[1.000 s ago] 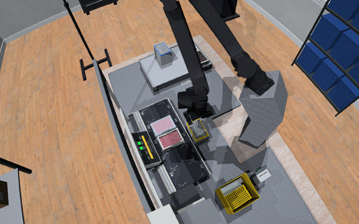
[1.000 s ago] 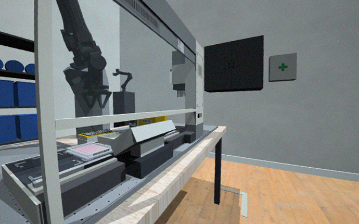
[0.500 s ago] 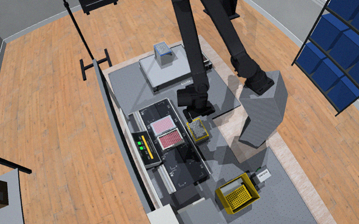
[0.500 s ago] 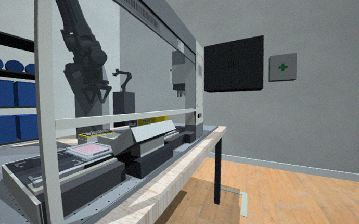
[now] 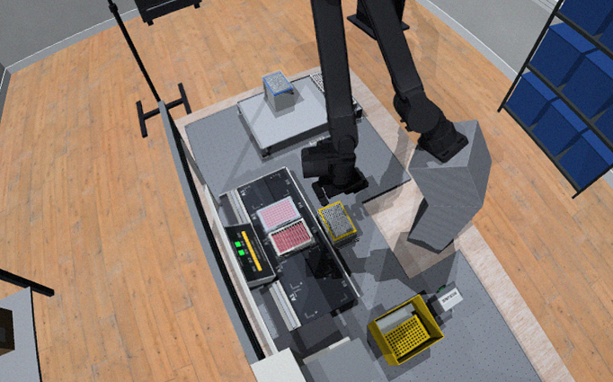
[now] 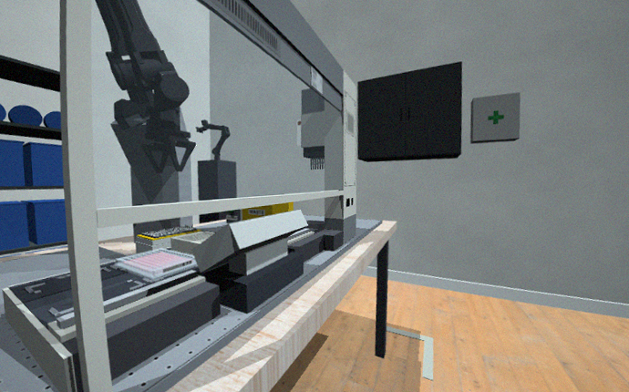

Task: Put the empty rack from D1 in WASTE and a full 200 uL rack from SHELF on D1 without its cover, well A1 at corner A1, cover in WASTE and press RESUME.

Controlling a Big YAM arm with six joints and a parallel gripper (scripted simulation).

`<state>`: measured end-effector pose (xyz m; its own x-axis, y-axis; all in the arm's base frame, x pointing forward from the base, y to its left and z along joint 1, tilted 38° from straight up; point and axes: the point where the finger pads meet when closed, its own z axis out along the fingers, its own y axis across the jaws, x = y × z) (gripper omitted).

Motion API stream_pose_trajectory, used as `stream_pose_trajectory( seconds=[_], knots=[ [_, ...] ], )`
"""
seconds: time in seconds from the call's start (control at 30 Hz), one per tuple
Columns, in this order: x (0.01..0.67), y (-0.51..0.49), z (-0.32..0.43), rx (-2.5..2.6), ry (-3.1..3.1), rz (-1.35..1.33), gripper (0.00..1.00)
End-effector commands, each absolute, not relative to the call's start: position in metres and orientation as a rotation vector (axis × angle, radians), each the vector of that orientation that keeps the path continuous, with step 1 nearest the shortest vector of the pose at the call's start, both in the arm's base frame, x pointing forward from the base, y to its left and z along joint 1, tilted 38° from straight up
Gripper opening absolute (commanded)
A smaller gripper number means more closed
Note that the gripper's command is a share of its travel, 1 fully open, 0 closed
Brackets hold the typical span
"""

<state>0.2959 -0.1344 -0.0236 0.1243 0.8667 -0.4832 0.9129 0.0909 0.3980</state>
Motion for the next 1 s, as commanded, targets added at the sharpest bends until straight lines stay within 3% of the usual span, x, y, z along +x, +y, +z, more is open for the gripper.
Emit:
stream_pose_trajectory(
  seconds=[0.0,0.97],
  knots=[
    [0.29,-0.127,-0.02,1.766,1.731,-0.088,1.0],
    [0.28,-0.107,0.018,1.762,1.72,-0.077,1.0]
  ],
)
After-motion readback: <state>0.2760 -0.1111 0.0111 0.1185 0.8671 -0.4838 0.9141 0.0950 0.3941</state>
